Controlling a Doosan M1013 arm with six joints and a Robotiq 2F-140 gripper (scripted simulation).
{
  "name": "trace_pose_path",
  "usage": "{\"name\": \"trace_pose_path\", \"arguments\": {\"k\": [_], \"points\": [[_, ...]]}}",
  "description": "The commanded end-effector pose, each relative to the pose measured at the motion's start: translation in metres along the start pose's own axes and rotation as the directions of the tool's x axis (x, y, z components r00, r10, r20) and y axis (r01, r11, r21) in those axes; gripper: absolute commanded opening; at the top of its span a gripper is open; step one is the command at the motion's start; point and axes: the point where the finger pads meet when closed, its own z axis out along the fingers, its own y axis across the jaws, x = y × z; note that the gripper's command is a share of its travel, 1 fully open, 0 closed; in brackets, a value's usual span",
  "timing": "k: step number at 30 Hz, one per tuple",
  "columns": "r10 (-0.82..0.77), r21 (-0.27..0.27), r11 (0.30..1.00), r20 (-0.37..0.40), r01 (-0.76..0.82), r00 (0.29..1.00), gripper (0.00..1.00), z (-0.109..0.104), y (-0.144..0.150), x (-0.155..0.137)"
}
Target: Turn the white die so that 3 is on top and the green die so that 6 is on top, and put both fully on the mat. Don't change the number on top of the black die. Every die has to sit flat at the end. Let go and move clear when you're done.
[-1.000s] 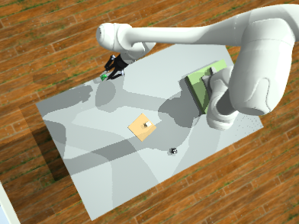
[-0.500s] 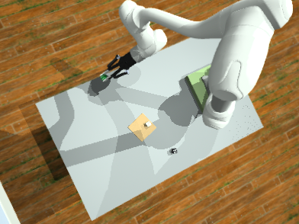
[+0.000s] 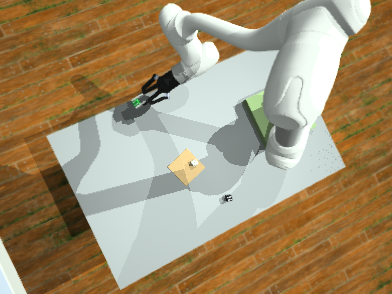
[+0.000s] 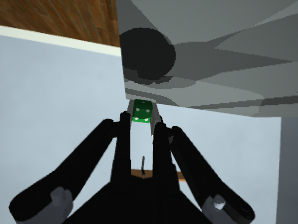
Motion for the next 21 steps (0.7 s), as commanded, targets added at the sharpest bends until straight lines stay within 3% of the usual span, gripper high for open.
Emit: {"name": "trace_pose_path", "arguments": {"k": [1, 21], "points": [[0.000, 0.000, 1.000, 0.000, 0.000, 1.000, 0.24, 0.002, 0.000, 0.004], [0.000, 0.000, 1.000, 0.000, 0.000, 1.000, 0.24, 0.025, 0.000, 0.047]]}}
